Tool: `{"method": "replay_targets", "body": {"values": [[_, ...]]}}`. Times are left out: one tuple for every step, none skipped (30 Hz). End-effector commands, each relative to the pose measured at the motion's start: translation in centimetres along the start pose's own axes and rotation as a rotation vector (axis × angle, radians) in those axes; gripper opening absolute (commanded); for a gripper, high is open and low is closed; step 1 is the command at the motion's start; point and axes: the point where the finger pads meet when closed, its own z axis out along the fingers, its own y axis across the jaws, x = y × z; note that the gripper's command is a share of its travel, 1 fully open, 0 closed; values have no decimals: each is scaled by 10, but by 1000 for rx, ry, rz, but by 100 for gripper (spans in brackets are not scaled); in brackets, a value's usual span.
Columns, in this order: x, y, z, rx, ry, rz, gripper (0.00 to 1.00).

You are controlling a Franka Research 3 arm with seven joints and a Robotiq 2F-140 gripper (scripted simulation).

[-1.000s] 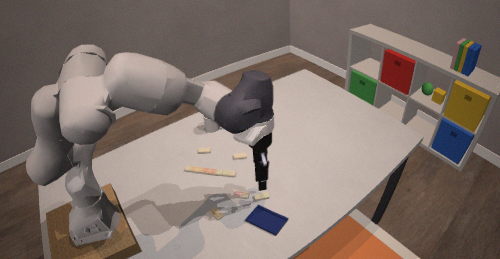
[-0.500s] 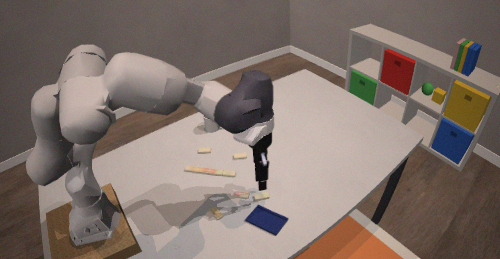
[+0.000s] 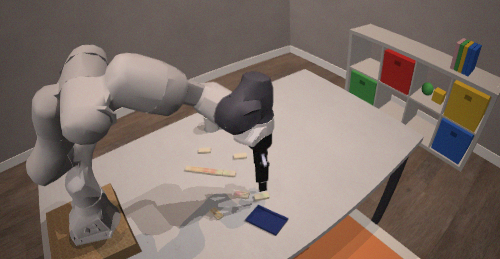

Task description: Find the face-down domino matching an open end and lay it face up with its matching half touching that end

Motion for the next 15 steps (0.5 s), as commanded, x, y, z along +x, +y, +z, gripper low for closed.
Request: {"method": "replay_targets", "body": {"values": [[0, 0, 5, 1, 0, 2, 33], [0, 0, 6, 1, 0, 2, 33], [0, 0, 7, 1, 0, 2, 33], [0, 0, 9, 1, 0, 2, 33], [0, 0, 10, 1, 0, 2, 33], [0, 0, 12, 1, 0, 2, 33], [0, 0, 13, 1, 0, 2, 33], [0, 0, 15, 1, 0, 2, 33], [0, 0, 16, 1, 0, 2, 33], [0, 0, 18, 1, 0, 2, 33], [0, 0, 19, 1, 0, 2, 33], [0, 0, 19, 1, 0, 2, 33], [0, 0, 19, 1, 0, 2, 33], [0, 0, 21, 1, 0, 2, 33], [0, 0, 23, 1, 0, 2, 33]]}}
